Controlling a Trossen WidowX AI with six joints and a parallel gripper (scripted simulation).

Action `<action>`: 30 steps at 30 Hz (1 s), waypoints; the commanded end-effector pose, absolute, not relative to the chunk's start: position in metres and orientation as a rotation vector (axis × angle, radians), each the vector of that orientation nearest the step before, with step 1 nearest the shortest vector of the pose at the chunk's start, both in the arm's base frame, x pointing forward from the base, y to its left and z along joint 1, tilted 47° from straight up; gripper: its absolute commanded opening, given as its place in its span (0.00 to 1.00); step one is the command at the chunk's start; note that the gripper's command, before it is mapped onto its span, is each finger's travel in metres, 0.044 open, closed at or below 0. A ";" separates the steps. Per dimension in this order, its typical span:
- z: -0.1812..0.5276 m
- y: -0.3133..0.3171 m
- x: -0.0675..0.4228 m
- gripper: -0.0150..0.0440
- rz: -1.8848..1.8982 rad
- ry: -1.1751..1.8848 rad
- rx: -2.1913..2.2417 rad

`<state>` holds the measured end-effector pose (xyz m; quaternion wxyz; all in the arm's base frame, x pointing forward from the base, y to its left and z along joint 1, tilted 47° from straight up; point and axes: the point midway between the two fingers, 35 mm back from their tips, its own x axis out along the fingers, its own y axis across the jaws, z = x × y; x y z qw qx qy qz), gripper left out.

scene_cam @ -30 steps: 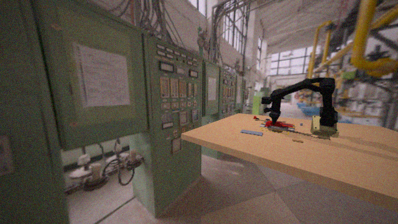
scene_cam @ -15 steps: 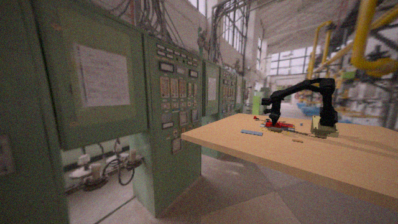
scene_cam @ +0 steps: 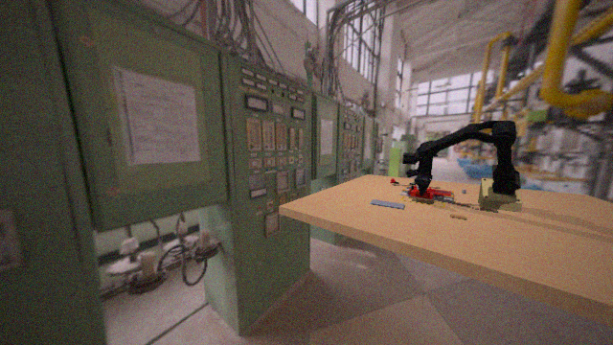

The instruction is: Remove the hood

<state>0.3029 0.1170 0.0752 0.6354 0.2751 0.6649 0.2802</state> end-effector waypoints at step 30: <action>0.064 0.130 0.300 0.25 0.641 1.526 0.636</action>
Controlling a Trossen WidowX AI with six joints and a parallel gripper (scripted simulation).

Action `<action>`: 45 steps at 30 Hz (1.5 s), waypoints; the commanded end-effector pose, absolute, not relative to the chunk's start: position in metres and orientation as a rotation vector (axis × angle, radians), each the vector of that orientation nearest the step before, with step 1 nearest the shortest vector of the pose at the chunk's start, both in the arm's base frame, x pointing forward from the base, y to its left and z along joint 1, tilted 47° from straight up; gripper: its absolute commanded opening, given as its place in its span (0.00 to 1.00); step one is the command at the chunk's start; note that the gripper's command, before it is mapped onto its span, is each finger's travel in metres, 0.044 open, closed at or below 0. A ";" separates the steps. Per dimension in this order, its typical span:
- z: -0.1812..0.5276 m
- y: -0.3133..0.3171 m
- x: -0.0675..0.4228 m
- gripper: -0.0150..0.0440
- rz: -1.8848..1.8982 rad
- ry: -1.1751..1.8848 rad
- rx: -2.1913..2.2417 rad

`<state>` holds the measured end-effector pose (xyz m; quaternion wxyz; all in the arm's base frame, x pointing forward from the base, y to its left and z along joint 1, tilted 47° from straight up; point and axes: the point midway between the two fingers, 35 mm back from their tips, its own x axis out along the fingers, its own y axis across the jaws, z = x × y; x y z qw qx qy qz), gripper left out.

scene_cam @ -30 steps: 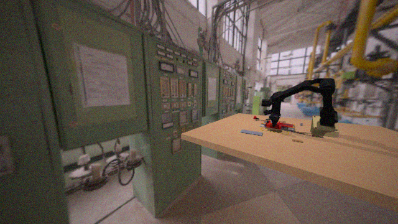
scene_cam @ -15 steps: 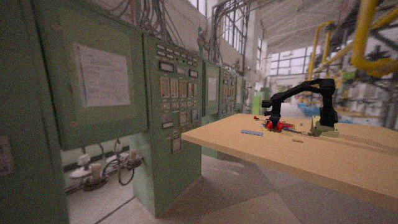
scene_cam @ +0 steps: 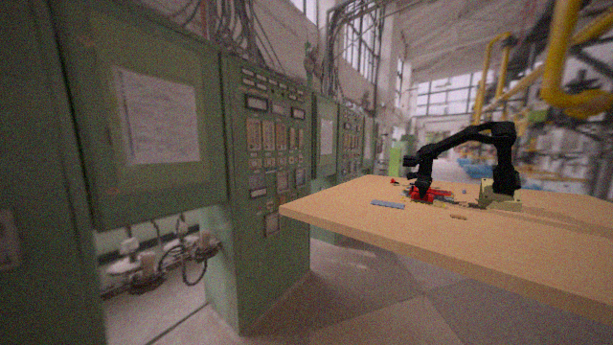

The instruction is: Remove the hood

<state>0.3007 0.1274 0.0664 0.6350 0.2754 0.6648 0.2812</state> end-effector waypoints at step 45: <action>0.057 0.138 0.300 0.97 0.644 1.520 0.630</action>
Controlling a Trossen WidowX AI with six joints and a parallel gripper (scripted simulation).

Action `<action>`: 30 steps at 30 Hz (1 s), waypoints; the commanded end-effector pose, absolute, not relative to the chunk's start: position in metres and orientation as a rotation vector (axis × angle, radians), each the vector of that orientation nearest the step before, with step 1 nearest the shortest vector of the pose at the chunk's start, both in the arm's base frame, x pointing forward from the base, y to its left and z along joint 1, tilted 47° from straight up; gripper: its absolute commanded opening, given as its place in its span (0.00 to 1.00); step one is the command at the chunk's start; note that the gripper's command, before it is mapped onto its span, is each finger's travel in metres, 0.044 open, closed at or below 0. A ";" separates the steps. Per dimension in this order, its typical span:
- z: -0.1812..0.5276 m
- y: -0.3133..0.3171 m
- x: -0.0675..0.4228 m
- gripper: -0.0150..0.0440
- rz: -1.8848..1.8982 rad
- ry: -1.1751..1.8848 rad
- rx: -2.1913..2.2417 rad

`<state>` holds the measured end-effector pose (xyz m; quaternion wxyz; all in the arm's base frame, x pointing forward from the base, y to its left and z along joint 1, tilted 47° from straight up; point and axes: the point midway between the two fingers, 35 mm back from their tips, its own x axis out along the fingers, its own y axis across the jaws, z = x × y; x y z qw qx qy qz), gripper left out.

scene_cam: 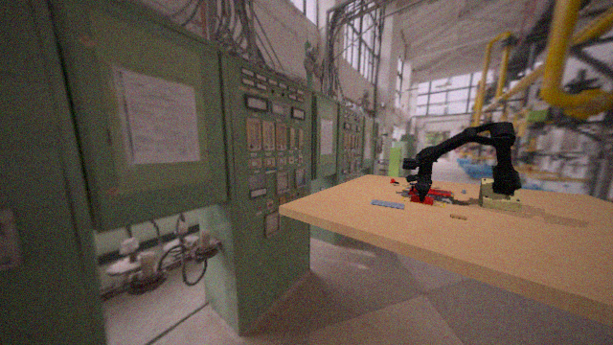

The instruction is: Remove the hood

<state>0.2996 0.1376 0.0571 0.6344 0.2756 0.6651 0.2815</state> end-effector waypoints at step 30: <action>0.106 0.084 0.304 1.00 0.650 1.528 0.632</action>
